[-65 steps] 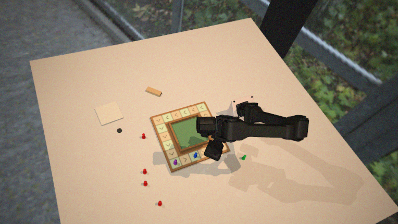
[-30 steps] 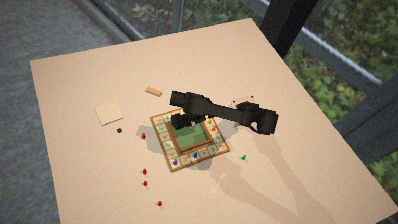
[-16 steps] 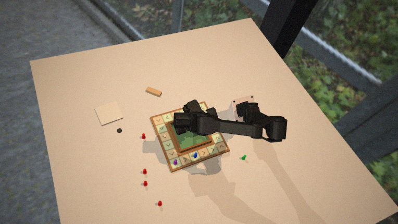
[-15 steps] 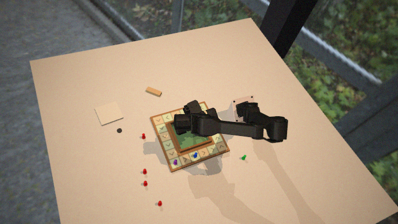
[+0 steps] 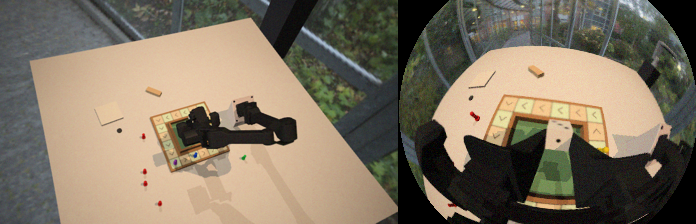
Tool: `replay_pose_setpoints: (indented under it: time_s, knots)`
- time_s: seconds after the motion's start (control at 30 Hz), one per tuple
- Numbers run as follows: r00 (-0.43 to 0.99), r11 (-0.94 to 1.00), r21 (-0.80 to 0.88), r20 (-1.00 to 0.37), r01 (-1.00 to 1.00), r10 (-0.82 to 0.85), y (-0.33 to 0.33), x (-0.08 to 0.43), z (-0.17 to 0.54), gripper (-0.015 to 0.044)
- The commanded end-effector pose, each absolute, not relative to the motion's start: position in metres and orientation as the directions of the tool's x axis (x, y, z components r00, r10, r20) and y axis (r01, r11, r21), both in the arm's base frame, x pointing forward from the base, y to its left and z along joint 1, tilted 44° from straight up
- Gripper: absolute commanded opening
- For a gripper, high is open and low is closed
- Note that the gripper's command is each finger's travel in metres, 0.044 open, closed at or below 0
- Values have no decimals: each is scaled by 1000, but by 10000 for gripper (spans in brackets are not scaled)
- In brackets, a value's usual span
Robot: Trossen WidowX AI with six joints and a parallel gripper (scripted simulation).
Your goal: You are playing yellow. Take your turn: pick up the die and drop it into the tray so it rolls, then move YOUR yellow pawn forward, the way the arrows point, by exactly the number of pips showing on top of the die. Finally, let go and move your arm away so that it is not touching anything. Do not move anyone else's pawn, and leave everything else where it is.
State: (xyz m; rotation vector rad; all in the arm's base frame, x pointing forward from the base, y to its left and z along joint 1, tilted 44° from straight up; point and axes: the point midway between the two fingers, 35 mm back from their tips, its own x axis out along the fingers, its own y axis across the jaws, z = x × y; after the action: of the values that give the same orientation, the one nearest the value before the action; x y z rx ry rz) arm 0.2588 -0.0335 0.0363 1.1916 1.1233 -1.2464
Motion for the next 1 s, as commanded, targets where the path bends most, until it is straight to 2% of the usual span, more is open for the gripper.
replay_pose_setpoints:
  time_s: [0.0, 0.83, 0.97]
  knots:
    - [53, -40, 57, -994, 998, -91, -38, 268, 67, 0]
    - [51, -37, 55, -995, 998, -86, -38, 269, 77, 0]
    - [51, -37, 55, -995, 998, -86, -38, 269, 77, 105]
